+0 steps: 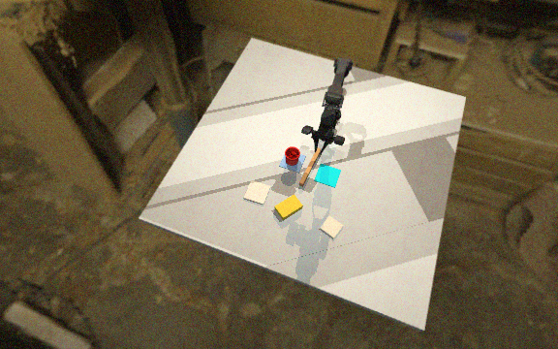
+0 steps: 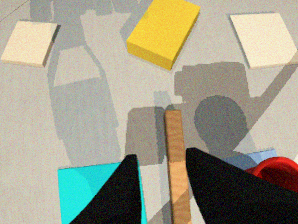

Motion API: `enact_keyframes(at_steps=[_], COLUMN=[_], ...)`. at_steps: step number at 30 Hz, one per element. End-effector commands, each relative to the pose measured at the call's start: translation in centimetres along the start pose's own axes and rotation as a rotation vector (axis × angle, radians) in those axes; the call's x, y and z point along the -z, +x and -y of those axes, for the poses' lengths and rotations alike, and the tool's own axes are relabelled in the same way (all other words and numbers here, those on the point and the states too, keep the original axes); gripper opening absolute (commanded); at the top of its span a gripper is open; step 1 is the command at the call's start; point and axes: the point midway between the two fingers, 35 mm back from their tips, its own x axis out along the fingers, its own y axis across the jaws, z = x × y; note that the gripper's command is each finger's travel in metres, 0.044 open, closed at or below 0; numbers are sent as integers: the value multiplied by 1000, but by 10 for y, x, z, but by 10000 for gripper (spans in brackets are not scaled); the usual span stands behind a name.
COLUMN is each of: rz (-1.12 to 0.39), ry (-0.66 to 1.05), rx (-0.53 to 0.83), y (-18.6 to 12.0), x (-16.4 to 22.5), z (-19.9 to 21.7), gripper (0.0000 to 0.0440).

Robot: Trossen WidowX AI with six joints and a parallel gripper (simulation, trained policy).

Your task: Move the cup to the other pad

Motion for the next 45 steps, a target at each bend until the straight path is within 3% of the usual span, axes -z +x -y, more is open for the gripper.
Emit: enact_keyframes(at_steps=[1, 24, 45], rz=[-56, -398, -641], ry=[-15, -132, -252], rx=[12, 57, 57], y=[1, 15, 46], x=[3, 28, 62], z=[2, 27, 70], gripper=[110, 109, 131])
